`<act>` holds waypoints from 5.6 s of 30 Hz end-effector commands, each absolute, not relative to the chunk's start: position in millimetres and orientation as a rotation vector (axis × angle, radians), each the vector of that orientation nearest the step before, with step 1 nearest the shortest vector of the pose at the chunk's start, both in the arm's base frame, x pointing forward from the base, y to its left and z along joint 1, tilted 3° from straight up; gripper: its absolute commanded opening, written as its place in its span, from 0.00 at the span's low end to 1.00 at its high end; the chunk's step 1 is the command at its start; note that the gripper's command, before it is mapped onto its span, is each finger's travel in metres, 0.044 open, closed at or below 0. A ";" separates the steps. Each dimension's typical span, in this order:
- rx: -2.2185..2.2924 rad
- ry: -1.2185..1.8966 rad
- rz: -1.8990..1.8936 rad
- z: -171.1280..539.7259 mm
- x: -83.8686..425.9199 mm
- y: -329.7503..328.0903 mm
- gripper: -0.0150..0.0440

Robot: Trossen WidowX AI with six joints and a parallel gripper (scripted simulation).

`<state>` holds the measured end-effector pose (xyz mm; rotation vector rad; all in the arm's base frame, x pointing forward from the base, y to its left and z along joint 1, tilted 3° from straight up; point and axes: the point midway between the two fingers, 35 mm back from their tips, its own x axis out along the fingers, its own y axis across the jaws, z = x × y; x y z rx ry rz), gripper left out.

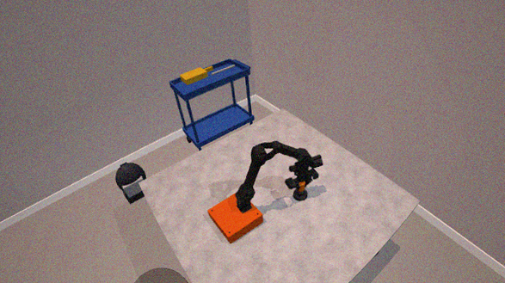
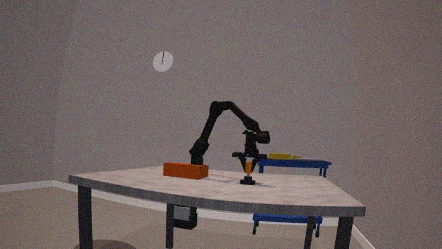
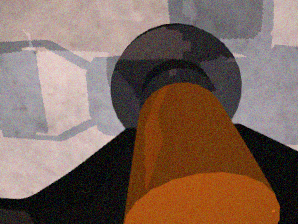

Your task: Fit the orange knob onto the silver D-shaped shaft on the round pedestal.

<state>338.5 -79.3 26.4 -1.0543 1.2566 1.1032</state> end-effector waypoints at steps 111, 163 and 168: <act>-1.392 1.028 1.420 24.4 341.4 -80.0 0.25; -1.540 0.899 1.563 24.7 342.9 -80.3 0.25; -1.540 0.899 1.563 24.8 343.1 -80.3 0.25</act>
